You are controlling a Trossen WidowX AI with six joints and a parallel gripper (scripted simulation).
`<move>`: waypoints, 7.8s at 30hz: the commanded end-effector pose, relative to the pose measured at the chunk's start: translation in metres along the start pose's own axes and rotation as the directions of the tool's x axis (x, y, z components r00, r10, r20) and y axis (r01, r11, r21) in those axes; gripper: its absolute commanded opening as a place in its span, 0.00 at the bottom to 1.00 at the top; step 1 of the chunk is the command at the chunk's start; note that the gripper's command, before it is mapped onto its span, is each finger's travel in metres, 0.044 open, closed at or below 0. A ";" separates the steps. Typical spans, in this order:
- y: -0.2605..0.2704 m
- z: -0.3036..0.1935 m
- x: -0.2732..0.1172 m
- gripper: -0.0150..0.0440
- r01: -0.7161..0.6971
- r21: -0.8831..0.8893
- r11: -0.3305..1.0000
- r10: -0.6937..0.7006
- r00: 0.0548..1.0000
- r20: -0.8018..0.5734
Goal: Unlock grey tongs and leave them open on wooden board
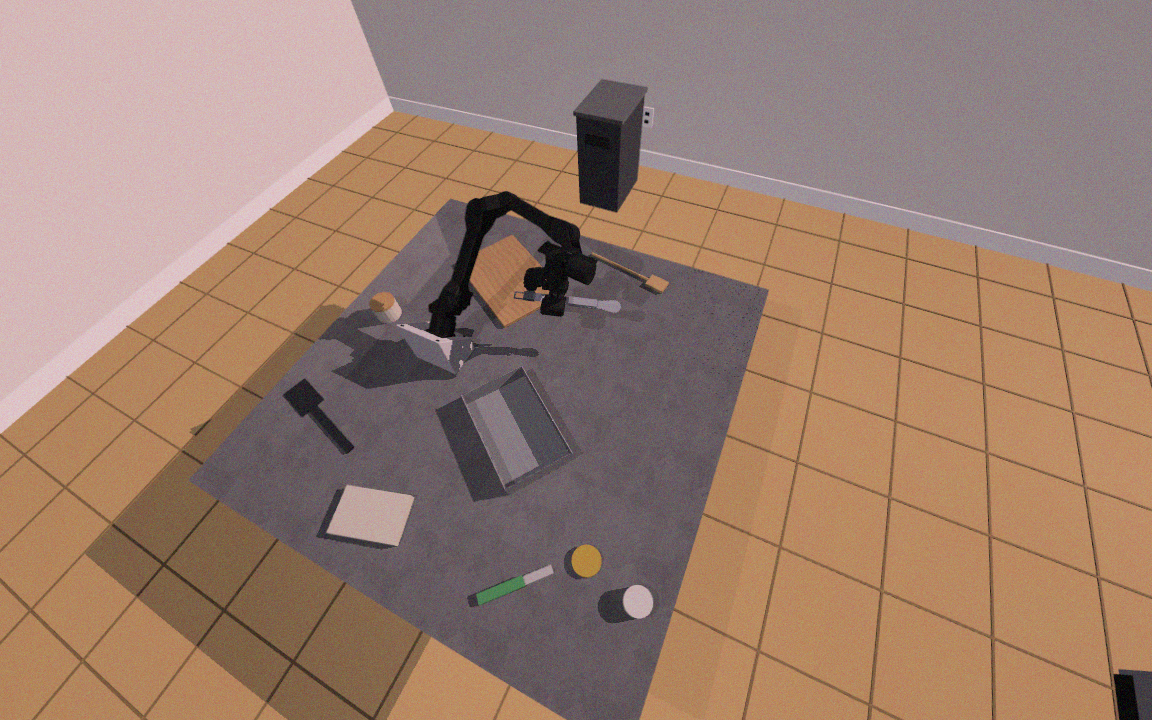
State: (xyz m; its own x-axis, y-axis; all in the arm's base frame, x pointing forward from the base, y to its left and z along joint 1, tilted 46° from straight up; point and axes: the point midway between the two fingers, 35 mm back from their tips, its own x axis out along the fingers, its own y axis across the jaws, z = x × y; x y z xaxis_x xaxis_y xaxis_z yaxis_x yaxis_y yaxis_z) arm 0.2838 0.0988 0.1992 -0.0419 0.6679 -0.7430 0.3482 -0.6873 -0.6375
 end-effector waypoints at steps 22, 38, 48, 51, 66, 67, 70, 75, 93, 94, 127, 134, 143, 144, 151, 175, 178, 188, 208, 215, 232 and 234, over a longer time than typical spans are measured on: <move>-0.096 0.032 0.033 0.00 0.022 -0.923 0.383 0.149 0.985 0.085; -0.148 0.067 0.043 0.00 0.147 -0.923 -0.355 0.219 0.973 0.070; -0.177 0.091 0.044 0.00 0.202 -0.644 -0.738 0.233 0.972 0.037; -0.185 0.099 0.043 0.00 0.212 -0.529 -0.822 0.233 0.972 0.027; -0.220 0.139 0.034 0.00 0.201 0.147 -0.969 0.198 0.980 -0.030; -0.222 0.141 0.033 0.00 0.197 0.192 -0.961 0.194 0.980 -0.033; -0.228 0.149 0.029 0.00 0.184 0.325 -0.927 0.180 0.983 -0.043; -0.237 0.163 0.023 0.00 0.159 0.530 -0.833 0.151 0.987 -0.058; -0.261 0.206 -0.005 0.00 0.083 0.973 -0.217 0.009 0.997 -0.083; -0.262 0.208 -0.007 0.00 0.081 0.981 -0.175 0.000 0.997 -0.083; -0.276 0.220 -0.021 0.00 0.017 1.000 0.016 -0.279 0.960 -0.012; -0.280 0.216 -0.023 0.00 -0.013 0.999 -0.033 -0.387 0.922 -0.001; -0.282 0.210 -0.029 0.00 -0.037 0.998 -0.060 -0.515 0.857 0.001; -0.282 0.210 -0.029 0.00 -0.039 0.997 -0.060 -0.529 0.849 0.001; -0.281 0.207 -0.035 0.00 -0.043 0.998 -0.051 -0.614 0.789 0.003; -0.258 0.215 -0.048 0.00 0.033 0.995 0.099 -0.778 0.626 0.056; -0.253 0.218 -0.048 0.00 0.049 0.991 0.127 -0.784 0.617 0.070; -0.242 0.226 -0.046 0.00 0.082 0.978 0.191 -0.786 0.609 0.102; -0.242 0.226 -0.046 0.00 0.082 0.978 0.191 -0.786 0.609 0.102; -0.242 0.226 -0.046 0.00 0.082 0.978 0.191 -0.786 0.609 0.102; -0.255 0.217 -0.048 0.00 0.042 0.992 0.119 -0.782 0.620 0.067; -0.258 0.216 -0.048 0.00 0.034 0.994 0.103 -0.778 0.625 0.059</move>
State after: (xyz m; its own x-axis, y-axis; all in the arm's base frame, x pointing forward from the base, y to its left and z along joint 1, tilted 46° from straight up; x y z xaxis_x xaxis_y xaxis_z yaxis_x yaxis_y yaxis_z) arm -0.0056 0.1804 0.3486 -0.3633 0.9315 0.0209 -0.8916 -0.3410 -0.2981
